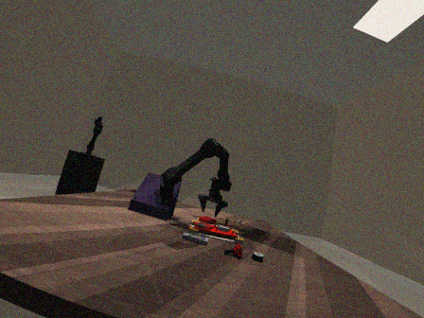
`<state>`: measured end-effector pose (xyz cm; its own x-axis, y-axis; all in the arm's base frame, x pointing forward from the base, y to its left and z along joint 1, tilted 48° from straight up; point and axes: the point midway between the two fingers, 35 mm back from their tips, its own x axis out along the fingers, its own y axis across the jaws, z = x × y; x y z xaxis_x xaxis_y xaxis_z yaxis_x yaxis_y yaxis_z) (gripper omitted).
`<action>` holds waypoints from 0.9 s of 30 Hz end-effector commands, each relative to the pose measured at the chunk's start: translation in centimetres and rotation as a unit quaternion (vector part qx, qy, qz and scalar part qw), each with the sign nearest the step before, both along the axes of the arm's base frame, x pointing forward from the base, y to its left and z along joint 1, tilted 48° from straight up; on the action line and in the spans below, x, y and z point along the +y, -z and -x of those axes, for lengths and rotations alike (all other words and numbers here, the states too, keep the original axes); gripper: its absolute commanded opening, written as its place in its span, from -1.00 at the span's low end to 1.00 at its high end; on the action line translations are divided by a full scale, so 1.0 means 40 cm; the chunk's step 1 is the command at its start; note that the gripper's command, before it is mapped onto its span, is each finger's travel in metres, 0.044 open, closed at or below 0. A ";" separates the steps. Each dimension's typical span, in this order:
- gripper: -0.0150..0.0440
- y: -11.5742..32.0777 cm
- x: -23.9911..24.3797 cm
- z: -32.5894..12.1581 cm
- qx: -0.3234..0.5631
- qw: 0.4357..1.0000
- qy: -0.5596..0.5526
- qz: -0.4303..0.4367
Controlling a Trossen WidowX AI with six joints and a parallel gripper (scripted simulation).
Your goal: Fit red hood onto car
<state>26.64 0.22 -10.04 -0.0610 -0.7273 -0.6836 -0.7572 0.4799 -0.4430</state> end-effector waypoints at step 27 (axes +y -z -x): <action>1.00 0.031 -0.039 0.004 0.001 1.000 -0.001 0.003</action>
<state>26.45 -1.21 -11.24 -0.0631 -0.7291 -0.6814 -0.7570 0.4799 -0.4434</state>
